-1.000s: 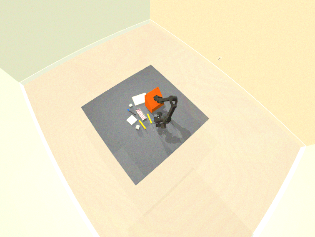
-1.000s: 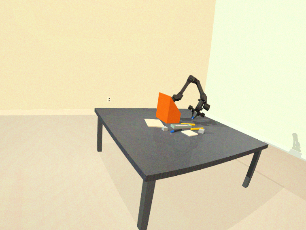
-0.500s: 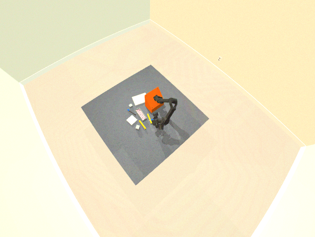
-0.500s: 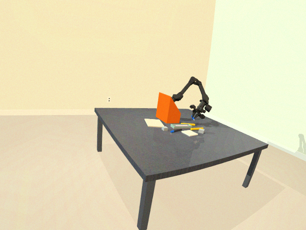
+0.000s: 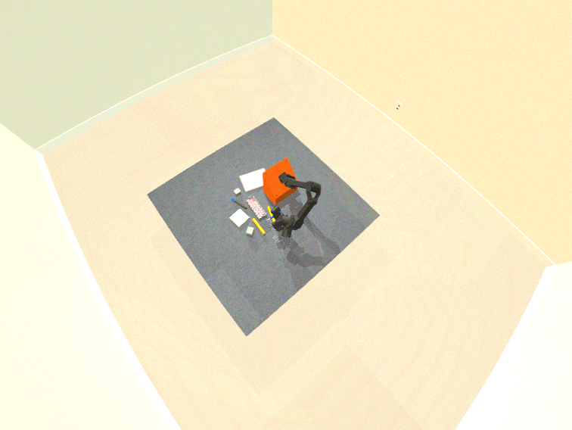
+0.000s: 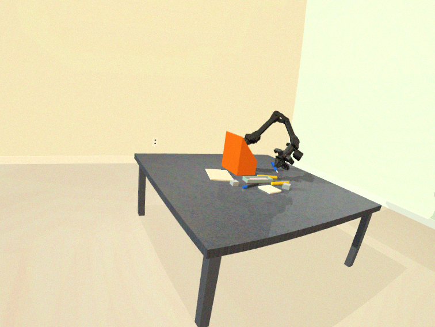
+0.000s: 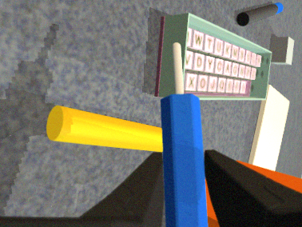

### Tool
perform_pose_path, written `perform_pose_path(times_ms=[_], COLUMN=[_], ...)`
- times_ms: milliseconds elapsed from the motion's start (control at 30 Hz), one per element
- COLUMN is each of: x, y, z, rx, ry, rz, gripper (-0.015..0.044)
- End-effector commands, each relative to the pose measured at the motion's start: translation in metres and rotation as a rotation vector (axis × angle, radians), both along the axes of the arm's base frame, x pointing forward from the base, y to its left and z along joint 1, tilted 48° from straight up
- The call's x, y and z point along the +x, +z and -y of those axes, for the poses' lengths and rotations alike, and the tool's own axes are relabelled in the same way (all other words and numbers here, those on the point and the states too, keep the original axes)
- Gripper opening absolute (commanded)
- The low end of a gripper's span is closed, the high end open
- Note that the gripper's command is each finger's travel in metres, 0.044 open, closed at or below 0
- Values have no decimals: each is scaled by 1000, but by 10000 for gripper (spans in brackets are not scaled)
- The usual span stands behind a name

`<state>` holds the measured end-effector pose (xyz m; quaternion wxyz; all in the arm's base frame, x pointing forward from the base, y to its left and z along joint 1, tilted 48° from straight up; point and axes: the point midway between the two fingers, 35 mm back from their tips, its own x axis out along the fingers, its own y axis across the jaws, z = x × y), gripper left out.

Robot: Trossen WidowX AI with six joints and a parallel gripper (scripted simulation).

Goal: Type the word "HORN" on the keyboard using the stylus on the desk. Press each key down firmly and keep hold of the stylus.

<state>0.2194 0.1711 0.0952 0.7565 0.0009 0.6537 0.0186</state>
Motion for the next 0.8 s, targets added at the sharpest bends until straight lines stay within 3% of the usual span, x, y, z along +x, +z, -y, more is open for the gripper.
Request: perform_pose_path(times_ms=[0,767], x=[9,42], y=[0,-13], z=[5,41], rx=[-38,-214], ry=[102,743], rz=[1,-112], gripper=[0,0])
